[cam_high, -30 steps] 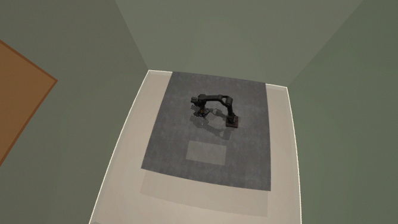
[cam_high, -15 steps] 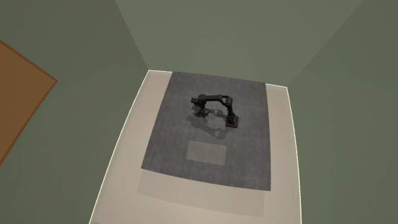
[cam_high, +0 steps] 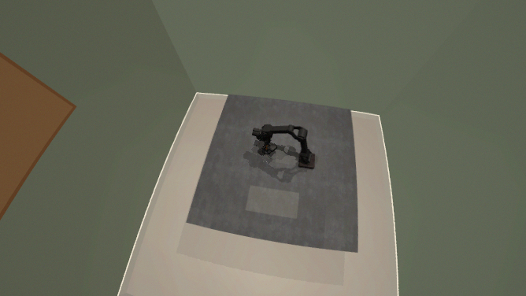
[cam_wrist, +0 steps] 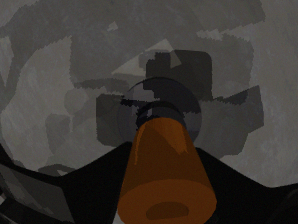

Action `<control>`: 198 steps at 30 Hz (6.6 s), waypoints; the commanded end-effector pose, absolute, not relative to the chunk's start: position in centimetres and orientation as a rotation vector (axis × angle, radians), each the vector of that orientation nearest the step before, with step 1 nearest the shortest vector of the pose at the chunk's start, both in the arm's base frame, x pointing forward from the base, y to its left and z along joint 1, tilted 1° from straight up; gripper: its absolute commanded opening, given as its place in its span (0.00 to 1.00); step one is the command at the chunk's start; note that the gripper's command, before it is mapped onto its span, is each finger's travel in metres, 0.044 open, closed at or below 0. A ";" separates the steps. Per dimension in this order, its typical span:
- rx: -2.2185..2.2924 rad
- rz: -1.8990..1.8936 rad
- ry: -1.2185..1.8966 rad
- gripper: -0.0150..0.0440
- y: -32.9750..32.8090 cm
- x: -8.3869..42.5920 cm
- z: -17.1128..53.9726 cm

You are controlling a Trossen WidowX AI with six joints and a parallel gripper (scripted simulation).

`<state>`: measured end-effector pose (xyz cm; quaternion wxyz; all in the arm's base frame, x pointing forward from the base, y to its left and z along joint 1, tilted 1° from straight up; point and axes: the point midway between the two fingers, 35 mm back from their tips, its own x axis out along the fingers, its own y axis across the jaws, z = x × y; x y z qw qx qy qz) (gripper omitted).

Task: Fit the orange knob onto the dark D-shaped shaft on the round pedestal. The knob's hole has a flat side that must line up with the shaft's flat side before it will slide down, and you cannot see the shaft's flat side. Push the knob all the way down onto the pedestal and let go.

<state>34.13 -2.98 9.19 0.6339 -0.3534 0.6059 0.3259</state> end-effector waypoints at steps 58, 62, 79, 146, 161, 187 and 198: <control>-1.137 1.056 1.241 0.25 -3.0 34.2 9.3; -1.137 1.056 1.241 0.25 -3.0 34.1 9.1; -1.137 1.056 1.241 0.25 -3.0 34.1 9.0; -1.388 1.296 1.089 0.25 -3.0 34.2 9.5; -1.451 1.356 1.045 0.25 -3.0 34.2 9.0; -1.469 1.374 1.031 0.25 -3.1 34.1 9.5; -1.602 1.501 0.924 0.25 -2.9 34.1 9.1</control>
